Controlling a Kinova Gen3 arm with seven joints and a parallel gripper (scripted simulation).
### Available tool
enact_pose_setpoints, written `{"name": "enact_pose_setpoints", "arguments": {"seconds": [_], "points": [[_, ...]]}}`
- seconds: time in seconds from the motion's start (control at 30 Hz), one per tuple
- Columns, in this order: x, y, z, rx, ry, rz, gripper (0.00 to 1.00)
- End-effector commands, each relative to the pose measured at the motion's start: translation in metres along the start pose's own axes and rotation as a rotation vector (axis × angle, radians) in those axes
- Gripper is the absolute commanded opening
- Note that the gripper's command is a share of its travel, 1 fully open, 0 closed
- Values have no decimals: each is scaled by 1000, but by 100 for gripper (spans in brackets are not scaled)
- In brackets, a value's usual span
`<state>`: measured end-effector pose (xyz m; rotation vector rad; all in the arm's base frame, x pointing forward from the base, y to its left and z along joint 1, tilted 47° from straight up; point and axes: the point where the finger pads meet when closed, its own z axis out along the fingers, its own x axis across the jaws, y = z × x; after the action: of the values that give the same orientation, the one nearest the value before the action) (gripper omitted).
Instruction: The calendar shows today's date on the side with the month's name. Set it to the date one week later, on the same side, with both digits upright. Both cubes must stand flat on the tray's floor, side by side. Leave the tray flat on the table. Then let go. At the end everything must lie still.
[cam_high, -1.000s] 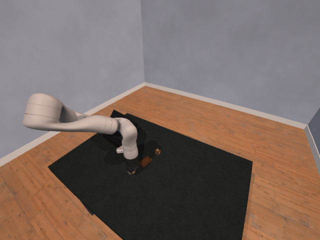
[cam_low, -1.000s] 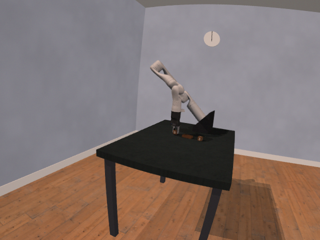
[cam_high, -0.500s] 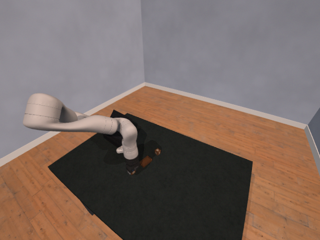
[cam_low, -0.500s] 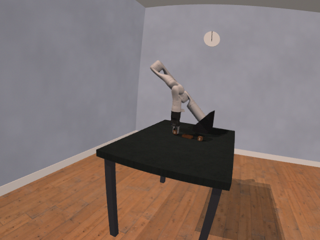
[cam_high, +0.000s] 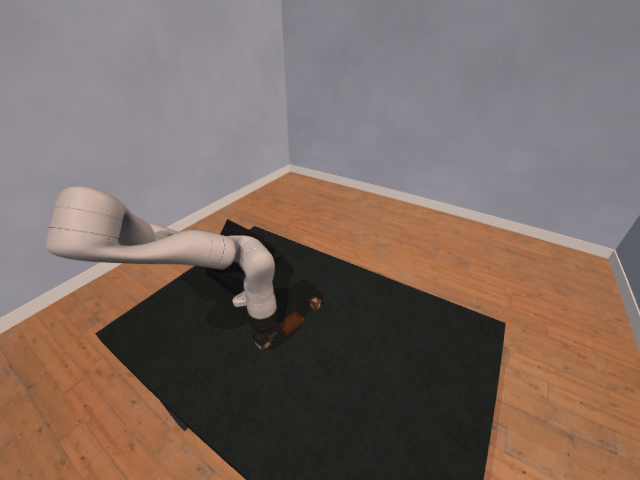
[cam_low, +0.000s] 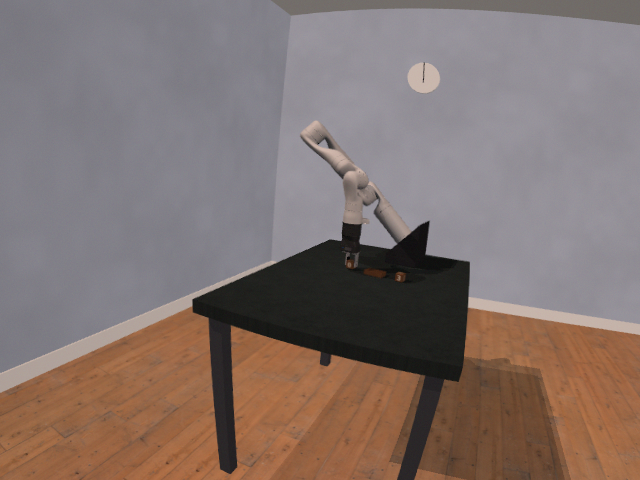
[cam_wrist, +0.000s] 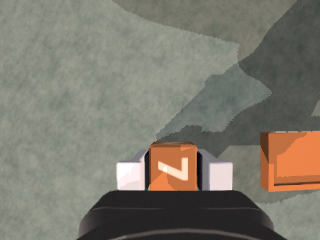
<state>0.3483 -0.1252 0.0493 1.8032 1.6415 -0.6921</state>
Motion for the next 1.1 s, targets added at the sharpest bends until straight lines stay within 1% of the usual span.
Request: {"name": "enact_pose_setpoints", "arguments": {"seconds": [0.0, 1.07], "points": [[0, 0, 0, -1, 1, 0, 60], [0, 0, 3, -1, 1, 0, 60]]}}
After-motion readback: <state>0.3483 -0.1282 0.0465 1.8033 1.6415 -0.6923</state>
